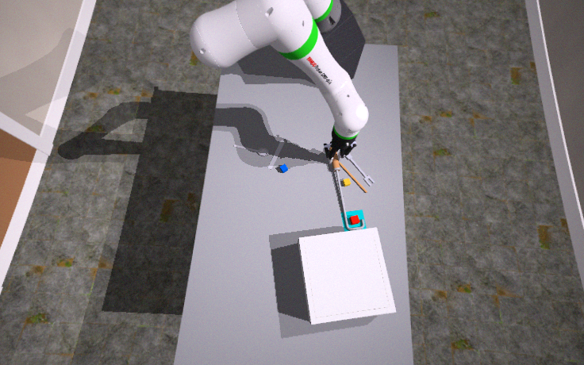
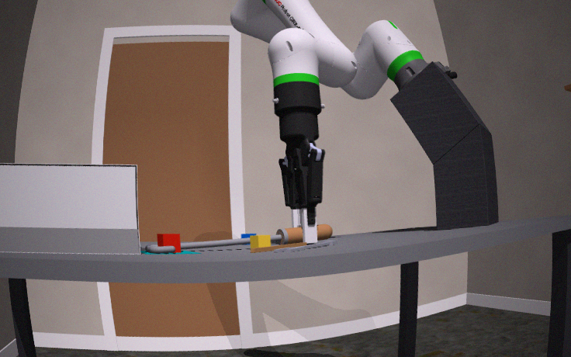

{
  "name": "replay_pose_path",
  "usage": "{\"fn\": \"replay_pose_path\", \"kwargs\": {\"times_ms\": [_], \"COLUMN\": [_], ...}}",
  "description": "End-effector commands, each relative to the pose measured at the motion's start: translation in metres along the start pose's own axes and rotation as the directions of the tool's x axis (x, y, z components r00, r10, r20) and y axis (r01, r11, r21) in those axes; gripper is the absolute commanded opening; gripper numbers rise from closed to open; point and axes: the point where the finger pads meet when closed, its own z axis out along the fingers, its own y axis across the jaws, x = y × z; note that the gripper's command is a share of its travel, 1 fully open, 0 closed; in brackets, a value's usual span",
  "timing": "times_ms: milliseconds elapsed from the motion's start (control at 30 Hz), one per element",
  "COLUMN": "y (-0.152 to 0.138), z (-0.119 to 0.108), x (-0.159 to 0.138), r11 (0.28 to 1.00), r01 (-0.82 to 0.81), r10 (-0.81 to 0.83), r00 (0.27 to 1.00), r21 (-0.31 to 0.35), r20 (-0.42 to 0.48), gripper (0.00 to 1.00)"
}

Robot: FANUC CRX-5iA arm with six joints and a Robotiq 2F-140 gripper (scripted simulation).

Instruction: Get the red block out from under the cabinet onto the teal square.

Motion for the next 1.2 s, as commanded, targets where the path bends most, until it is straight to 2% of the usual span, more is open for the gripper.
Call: {"fn": "replay_pose_path", "kwargs": {"times_ms": [0, 667, 700, 1167], "y": [-0.0001, -0.0001, -0.0001, -0.0001], "z": [-0.0001, -0.0001, -0.0001, -0.0001], "x": [0.0001, 0.0001, 0.0001, 0.0001], "r11": [1.0, 1.0, 1.0, 1.0], "r01": [0.0, 0.0, 0.0, 0.0], "r10": [0.0, 0.0, 0.0, 0.0], "r00": [1.0, 1.0, 1.0, 1.0], "r21": [0.0, 0.0, 0.0, 0.0], "r20": [0.0, 0.0, 0.0, 0.0], "gripper": [0.0, 0.0, 0.34, 0.34]}}
